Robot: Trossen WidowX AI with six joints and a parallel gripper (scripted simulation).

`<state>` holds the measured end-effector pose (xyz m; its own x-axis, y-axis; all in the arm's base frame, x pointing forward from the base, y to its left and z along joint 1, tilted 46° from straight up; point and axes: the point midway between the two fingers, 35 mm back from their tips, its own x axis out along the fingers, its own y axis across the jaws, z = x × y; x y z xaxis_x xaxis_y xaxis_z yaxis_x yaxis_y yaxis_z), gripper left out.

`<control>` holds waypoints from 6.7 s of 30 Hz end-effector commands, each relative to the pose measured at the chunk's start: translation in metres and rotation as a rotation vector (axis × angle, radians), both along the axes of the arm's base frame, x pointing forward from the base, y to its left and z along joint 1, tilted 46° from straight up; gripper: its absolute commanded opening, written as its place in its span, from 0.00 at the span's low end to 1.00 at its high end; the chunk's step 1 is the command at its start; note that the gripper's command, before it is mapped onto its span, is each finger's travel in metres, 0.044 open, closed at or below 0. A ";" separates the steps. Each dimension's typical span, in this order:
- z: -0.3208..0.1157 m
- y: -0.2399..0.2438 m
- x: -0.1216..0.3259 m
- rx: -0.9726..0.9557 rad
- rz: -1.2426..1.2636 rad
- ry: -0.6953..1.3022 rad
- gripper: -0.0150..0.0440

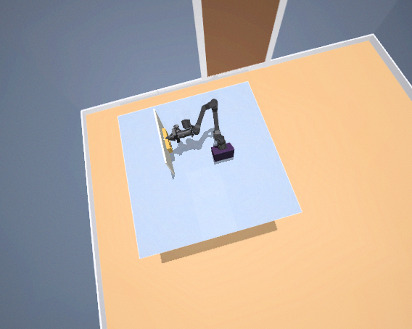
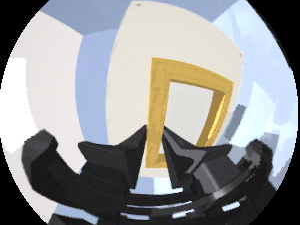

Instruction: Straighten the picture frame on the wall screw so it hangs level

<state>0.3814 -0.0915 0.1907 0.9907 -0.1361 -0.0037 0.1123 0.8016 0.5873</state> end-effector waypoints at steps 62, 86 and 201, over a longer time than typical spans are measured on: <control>0.009 0.000 0.000 0.004 0.009 -0.007 0.25; 0.009 -0.002 0.000 0.004 0.009 -0.007 0.25; 0.026 0.050 -0.174 0.011 0.012 -0.006 0.69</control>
